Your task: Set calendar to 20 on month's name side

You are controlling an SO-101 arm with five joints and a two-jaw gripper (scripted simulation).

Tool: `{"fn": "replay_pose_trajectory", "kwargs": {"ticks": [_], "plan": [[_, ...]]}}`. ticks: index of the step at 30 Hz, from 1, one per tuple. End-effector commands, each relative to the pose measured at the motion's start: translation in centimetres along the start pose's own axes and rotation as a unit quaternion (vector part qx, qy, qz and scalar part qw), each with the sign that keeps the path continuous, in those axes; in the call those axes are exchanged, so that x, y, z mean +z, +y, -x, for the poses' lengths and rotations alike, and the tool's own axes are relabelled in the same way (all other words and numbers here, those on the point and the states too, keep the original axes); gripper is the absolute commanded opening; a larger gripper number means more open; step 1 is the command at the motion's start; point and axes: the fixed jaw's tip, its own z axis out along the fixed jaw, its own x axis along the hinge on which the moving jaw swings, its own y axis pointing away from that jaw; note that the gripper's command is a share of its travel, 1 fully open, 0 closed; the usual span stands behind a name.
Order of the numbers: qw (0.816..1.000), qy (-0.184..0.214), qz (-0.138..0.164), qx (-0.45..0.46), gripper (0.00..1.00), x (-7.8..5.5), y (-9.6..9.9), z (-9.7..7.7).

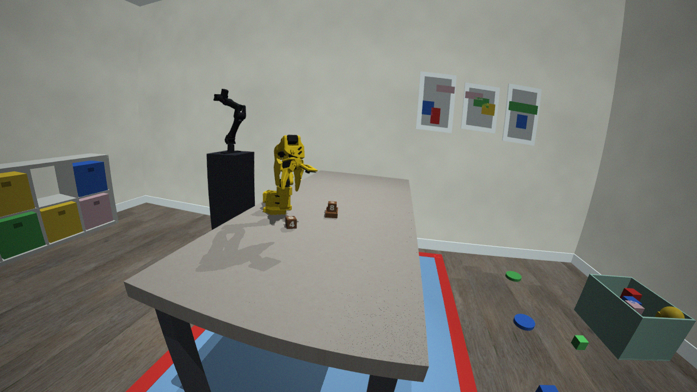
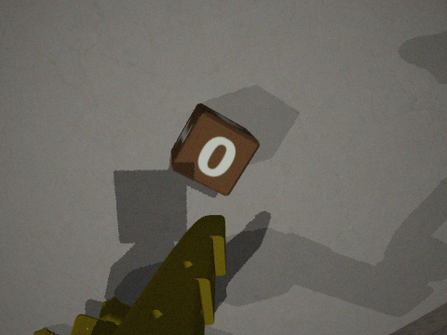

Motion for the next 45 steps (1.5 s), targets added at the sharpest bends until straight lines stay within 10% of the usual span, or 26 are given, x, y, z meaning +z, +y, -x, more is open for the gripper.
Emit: {"fn": "replay_pose_trajectory", "kwargs": {"ticks": [1,17,45], "plan": [[0.998,-0.006,0.001,0.056,0.35,-0.5,0.0,0.8],[0.966,0.029,0.016,0.257,0.35,0.2,0.1,1.7],[0.951,0.077,0.024,0.300,0.35,1.6,0.4,1.6]]}}
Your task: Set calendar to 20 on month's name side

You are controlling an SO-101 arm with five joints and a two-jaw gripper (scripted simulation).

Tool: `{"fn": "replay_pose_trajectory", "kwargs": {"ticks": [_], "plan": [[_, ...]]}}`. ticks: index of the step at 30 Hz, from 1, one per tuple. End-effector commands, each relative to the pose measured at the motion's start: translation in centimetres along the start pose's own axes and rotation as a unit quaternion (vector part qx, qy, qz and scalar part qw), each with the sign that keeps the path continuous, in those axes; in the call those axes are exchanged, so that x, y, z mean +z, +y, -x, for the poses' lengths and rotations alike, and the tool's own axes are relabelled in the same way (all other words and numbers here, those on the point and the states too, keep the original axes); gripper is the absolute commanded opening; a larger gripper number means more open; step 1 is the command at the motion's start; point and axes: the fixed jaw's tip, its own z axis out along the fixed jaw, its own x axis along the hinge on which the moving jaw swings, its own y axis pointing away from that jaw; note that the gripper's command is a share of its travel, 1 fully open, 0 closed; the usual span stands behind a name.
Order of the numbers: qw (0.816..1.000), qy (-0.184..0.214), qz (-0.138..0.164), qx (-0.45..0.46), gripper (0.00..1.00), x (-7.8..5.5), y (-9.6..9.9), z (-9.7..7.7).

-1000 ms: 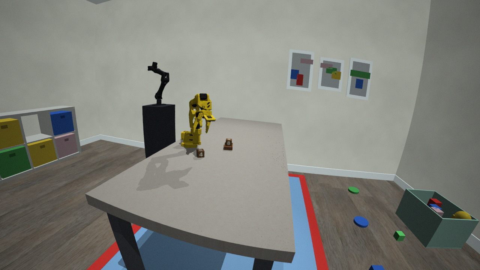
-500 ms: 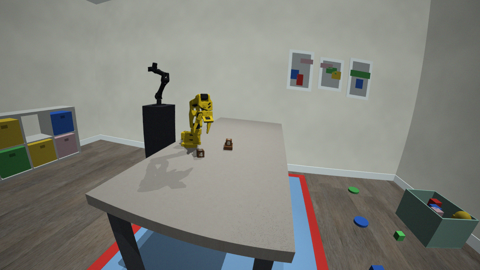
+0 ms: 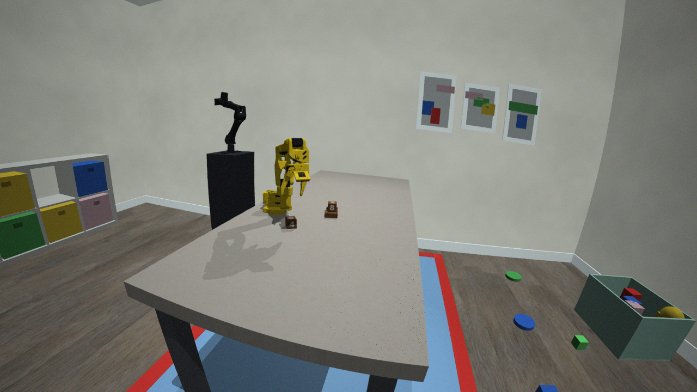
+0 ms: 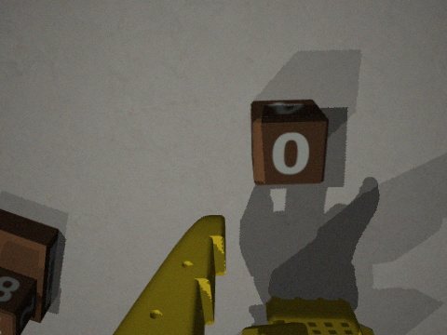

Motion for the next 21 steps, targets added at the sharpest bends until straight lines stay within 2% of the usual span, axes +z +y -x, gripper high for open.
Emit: {"fn": "replay_pose_trajectory", "kwargs": {"ticks": [1,6,8,15,21], "plan": [[1.000,0.013,0.000,-0.002,0.35,0.3,0.2,0.2],[0.996,0.085,-0.009,-0.002,0.35,2.4,0.2,-0.5],[0.996,0.085,-0.009,-0.002,0.35,2.4,0.2,-0.5],[0.984,0.178,-0.021,-0.002,0.35,5.0,0.0,-1.8],[0.978,0.207,-0.024,-0.002,0.35,5.7,-0.1,-2.3]]}}
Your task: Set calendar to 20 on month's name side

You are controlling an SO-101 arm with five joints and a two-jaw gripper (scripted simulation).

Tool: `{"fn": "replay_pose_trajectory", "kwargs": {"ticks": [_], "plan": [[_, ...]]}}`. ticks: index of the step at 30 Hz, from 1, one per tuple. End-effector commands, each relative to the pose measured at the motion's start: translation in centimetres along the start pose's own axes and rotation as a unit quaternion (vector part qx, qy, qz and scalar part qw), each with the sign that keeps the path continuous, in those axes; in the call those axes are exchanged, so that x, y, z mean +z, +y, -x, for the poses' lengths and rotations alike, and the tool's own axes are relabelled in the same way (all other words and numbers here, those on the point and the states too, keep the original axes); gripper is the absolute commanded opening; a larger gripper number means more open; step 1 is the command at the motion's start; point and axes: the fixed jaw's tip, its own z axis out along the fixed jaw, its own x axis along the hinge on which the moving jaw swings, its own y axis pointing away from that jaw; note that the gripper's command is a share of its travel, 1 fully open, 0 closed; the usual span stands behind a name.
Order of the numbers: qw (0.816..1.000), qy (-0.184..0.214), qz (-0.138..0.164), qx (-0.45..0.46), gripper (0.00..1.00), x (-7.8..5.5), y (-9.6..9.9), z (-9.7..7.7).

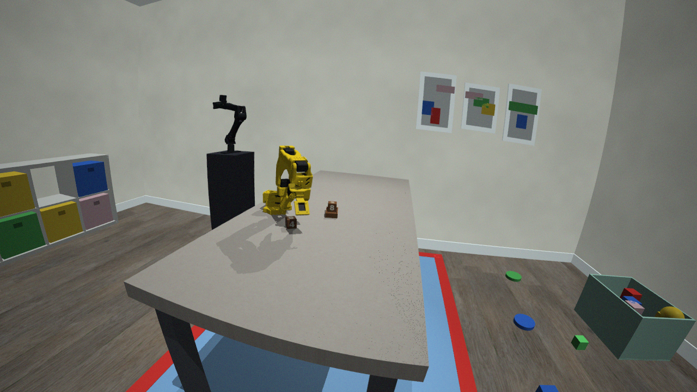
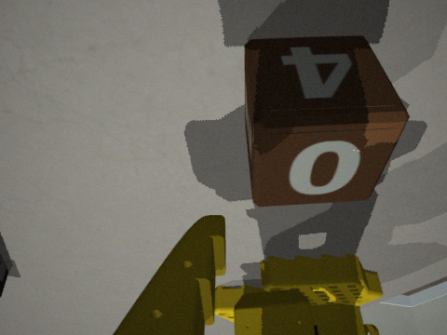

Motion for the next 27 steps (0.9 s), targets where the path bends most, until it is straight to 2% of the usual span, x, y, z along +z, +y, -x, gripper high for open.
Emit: {"fn": "replay_pose_trajectory", "kwargs": {"ticks": [1,27], "plan": [[1.000,-0.015,0.001,-0.002,0.35,-0.54,0.25,0.36],[1.000,-0.015,-0.002,-0.013,0.35,-0.61,0.67,0.56]]}}
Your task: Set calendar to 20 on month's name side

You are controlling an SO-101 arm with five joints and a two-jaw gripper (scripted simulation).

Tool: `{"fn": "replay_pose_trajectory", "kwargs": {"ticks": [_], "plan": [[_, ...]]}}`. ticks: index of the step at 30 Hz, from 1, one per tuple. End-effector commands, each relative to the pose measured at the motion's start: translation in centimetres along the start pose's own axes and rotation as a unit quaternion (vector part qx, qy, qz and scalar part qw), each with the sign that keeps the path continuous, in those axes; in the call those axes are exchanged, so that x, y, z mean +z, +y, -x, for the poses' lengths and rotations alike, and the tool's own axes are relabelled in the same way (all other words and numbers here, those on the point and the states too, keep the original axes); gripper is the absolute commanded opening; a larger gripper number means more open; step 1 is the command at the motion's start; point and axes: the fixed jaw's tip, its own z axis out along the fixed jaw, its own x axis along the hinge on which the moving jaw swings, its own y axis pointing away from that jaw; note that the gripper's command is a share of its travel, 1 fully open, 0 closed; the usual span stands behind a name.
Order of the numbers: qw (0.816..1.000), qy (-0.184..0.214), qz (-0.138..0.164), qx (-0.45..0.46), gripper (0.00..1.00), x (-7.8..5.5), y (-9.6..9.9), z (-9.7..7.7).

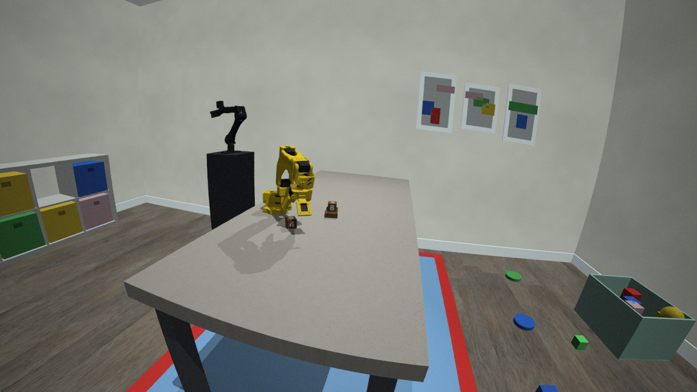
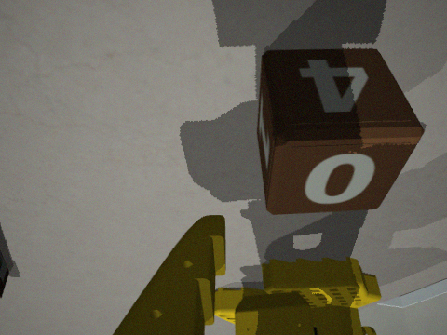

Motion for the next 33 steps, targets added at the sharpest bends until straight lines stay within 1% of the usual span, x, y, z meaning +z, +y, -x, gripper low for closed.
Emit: {"fn": "replay_pose_trajectory", "kwargs": {"ticks": [1,11,26,33], "plan": [[1.000,-0.015,0.001,-0.002,0.35,-0.6,0.2,0.3],[1.000,-0.004,-0.001,-0.003,0.35,-0.1,0.3,0.4],[1.000,0.023,-0.004,-0.004,0.35,1.6,0.3,0.9],[1.000,0.029,-0.005,-0.004,0.35,2.0,0.3,1.0]]}}
